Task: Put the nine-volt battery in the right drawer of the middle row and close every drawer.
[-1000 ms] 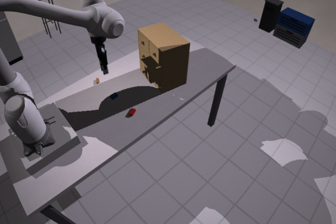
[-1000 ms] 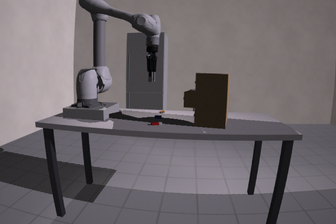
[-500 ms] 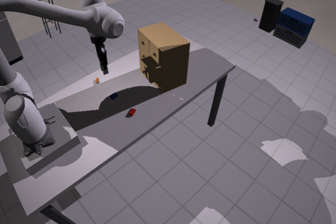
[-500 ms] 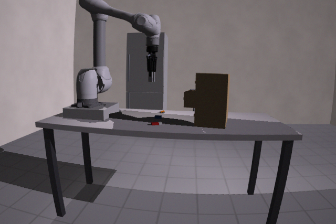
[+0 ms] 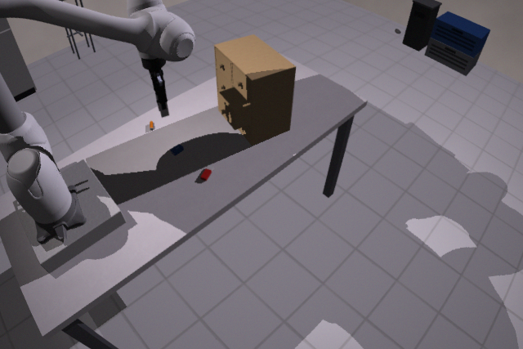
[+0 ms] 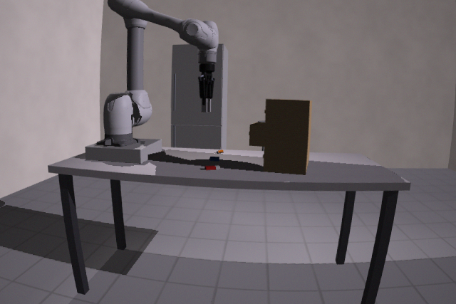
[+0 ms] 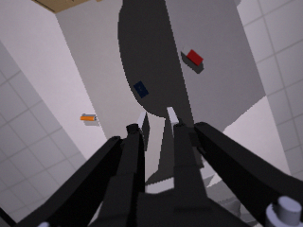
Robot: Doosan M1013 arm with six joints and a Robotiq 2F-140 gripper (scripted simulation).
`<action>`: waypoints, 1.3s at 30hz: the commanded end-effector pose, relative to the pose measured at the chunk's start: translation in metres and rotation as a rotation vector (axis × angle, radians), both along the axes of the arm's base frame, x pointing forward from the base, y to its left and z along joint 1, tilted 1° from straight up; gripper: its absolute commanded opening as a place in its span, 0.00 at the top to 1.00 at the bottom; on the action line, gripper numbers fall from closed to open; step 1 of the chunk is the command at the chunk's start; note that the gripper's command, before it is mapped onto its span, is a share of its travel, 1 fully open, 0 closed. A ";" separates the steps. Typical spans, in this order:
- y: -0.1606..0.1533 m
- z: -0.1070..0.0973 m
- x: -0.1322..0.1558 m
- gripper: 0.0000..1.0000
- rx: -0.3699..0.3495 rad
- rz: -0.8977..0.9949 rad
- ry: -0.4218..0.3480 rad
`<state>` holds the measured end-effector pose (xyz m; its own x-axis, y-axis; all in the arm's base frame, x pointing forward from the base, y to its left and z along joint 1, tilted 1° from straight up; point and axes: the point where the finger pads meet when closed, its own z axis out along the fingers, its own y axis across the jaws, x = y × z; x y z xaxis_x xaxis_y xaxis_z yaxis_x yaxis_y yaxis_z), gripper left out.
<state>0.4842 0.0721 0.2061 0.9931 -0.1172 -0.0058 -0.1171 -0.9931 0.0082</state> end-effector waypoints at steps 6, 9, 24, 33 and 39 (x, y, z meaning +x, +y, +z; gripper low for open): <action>0.006 -0.025 0.008 0.80 -0.004 -0.407 -0.003; 0.010 -0.040 0.013 0.80 -0.003 -0.607 -0.004; 0.030 -0.120 0.027 0.80 0.019 -1.453 0.011; 0.038 -0.152 0.030 0.80 0.027 -1.963 0.029; 0.042 -0.167 0.030 0.80 0.024 -2.304 0.036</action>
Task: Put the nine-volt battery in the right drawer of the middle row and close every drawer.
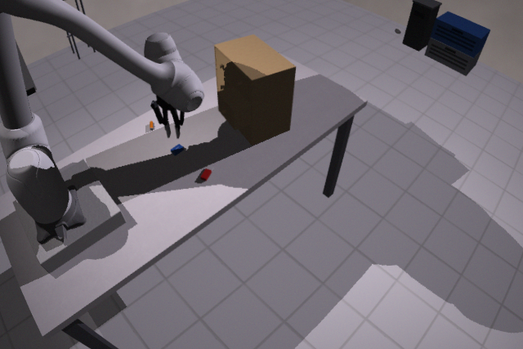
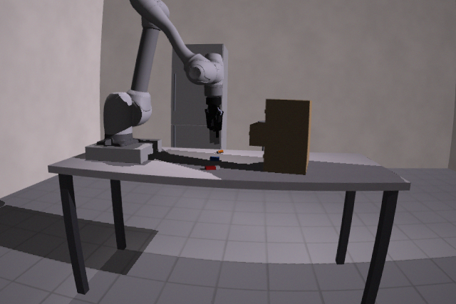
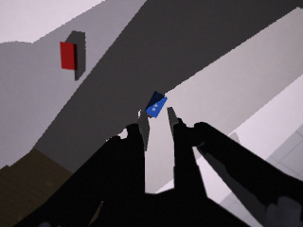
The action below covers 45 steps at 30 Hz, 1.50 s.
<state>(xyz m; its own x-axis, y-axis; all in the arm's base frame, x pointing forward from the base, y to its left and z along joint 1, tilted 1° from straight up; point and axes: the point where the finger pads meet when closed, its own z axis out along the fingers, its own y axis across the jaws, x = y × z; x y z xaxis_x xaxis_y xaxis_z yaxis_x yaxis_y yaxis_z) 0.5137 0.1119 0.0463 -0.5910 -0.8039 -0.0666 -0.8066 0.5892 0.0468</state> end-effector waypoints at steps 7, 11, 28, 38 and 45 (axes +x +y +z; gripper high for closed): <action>0.003 -0.011 0.000 0.80 -0.073 -0.616 0.031; 0.003 -0.011 0.000 0.74 -0.088 -0.670 0.032; 0.003 -0.011 0.000 0.74 -0.088 -0.670 0.032; 0.003 -0.016 0.000 0.74 -0.088 -0.670 0.032; 0.003 -0.027 0.000 0.74 -0.088 -0.670 0.032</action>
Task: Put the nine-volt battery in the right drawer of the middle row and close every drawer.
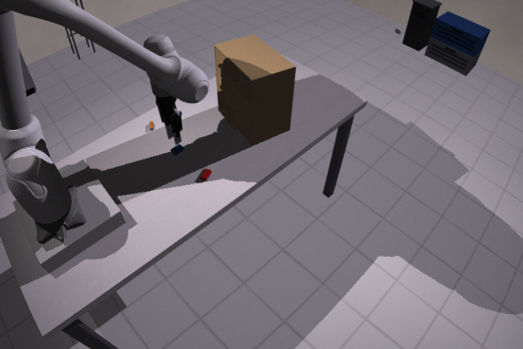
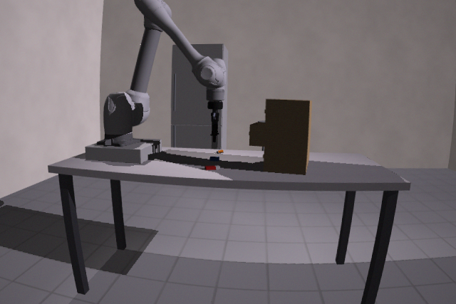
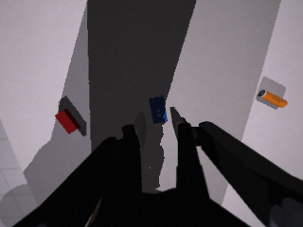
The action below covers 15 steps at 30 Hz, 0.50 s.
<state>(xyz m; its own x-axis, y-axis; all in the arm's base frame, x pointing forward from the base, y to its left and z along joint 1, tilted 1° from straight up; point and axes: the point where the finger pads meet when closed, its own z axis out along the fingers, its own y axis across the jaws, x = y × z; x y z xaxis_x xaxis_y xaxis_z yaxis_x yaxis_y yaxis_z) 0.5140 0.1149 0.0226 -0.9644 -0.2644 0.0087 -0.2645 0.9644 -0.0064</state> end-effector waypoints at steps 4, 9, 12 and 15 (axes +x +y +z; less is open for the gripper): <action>0.000 -0.014 0.000 0.74 0.000 0.000 0.000; 0.000 -0.026 0.000 0.74 0.000 0.000 0.000; 0.000 -0.032 0.000 0.74 0.000 0.000 0.000; 0.000 -0.034 0.000 0.74 0.000 0.000 0.000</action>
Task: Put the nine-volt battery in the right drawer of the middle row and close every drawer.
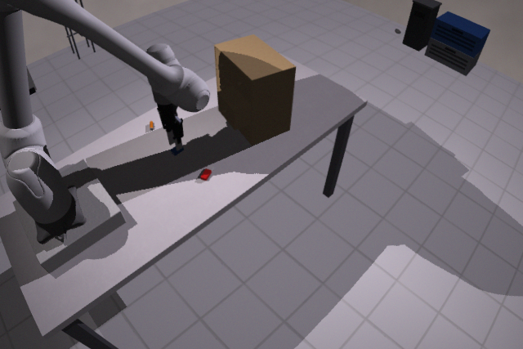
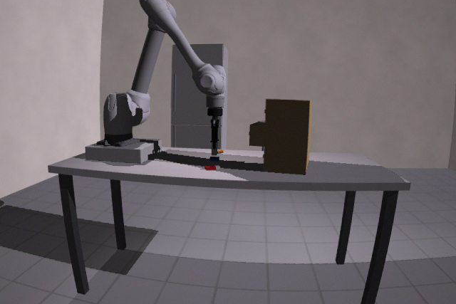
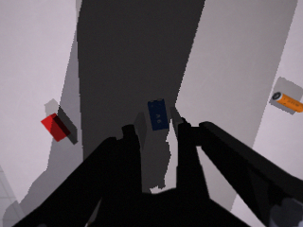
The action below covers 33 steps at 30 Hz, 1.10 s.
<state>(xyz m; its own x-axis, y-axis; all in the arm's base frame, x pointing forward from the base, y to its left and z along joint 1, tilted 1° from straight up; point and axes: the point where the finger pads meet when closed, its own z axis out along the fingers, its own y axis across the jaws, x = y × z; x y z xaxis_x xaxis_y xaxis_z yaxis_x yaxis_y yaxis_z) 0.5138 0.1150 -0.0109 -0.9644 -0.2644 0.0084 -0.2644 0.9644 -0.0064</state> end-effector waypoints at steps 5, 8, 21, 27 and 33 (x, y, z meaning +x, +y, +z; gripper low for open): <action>0.000 -0.005 0.000 0.74 0.000 0.000 0.000; 0.000 -0.005 0.000 0.74 0.000 0.000 0.000; 0.000 -0.005 0.000 0.74 0.000 0.000 0.000; 0.000 -0.005 0.000 0.74 0.000 0.000 0.000; 0.000 -0.006 0.000 0.74 0.000 0.000 0.000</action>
